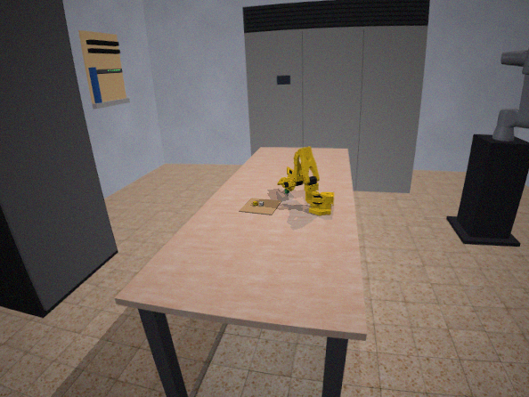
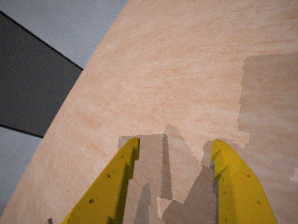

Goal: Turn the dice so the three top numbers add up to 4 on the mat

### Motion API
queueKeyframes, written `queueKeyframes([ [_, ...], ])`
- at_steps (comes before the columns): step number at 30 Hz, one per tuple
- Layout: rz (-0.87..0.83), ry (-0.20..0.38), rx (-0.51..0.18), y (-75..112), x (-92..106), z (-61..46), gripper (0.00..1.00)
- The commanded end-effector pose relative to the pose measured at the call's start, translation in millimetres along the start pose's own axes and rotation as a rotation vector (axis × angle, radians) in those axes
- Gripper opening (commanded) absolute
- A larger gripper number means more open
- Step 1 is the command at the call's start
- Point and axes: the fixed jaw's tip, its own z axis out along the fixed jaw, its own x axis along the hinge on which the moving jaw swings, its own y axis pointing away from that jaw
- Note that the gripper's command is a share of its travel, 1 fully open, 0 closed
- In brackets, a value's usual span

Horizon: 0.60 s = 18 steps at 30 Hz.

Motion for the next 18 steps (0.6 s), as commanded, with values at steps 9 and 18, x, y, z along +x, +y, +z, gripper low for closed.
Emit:
queueKeyframes([
  [9,-0.121,0.259,0.126,-16.9,32.0,-2.1,0.26],
  [18,-0.155,0.296,0.121,-6.2,18.9,-22.6,0.26],
])
